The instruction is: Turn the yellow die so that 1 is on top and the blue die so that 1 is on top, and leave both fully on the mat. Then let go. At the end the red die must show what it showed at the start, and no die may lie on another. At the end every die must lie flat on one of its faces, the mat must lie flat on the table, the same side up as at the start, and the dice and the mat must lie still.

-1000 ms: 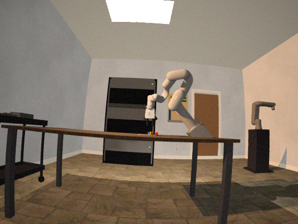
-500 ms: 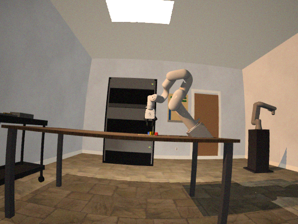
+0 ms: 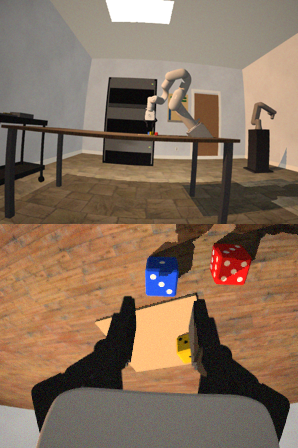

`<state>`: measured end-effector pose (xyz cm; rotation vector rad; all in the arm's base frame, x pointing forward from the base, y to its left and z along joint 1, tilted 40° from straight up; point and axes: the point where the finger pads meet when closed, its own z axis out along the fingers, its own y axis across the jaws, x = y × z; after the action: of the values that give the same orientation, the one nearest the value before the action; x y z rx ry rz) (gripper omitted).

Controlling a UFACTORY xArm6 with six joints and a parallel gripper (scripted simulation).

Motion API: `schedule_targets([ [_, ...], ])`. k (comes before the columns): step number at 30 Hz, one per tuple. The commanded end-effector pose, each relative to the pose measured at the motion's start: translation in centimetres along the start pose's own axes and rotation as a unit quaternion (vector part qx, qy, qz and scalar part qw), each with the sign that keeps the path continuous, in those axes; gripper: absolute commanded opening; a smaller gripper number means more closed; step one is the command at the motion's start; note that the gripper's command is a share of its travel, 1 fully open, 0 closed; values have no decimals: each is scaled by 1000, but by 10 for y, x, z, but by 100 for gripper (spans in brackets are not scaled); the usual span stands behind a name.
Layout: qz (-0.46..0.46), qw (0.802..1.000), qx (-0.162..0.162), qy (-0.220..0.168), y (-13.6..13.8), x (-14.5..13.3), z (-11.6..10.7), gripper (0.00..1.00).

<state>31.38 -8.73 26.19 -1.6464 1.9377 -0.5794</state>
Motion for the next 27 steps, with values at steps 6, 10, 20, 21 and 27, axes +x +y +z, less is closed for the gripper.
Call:
schedule_targets([
  [6, 0, 1000, 2, 0, -2, 0, 14, 47],
  [10, 0, 1000, 2, 0, -2, 0, 20, 47],
  [20, 0, 1000, 2, 0, -2, 1, 29, 47],
  [21, 0, 1000, 2, 0, -2, 1, 30, 47],
  [27, 0, 1000, 2, 0, -2, 1, 33, 47],
])
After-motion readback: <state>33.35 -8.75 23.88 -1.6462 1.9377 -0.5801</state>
